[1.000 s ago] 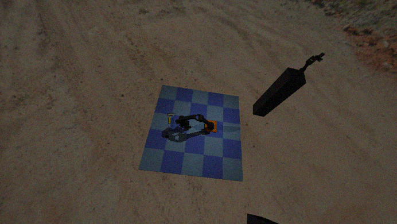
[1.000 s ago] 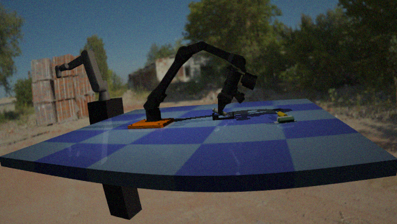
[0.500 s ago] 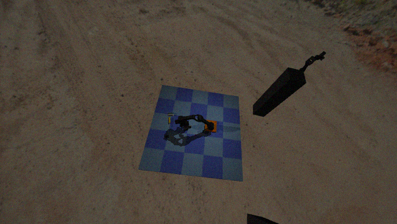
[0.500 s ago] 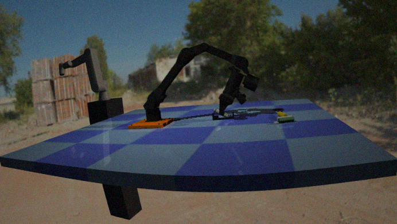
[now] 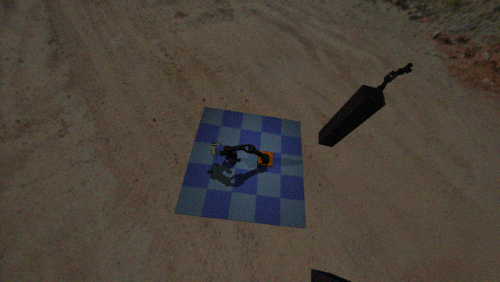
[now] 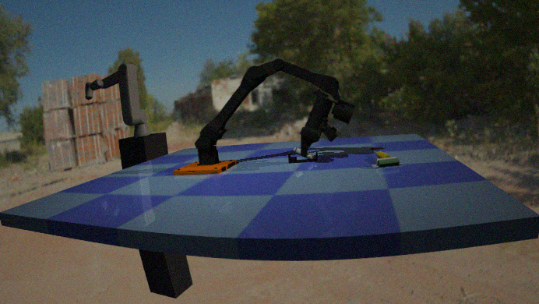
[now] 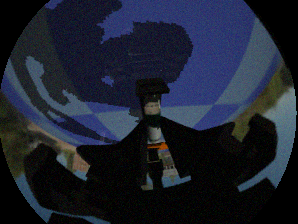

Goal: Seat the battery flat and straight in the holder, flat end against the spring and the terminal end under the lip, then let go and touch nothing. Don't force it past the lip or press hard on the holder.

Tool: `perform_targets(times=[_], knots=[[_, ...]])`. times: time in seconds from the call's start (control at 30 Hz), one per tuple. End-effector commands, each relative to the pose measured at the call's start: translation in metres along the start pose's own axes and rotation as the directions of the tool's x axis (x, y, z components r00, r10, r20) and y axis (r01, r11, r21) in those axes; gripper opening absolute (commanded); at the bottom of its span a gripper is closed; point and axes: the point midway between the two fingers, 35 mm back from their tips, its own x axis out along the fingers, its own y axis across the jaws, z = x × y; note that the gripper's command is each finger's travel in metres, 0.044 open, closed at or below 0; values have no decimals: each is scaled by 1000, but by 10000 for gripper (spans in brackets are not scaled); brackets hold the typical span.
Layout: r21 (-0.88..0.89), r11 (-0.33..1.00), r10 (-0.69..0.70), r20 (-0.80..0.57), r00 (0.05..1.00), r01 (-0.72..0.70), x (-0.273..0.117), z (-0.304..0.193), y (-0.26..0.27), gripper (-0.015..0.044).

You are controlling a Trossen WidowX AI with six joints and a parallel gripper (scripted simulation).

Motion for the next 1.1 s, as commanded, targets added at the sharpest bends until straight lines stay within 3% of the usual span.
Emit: perform_targets(times=[0.0,1.07], knots=[[0,1000,0,22,1000,0,-5,5,0,59],[0,1000,-1,136,991,1,-2,7,0,59]])
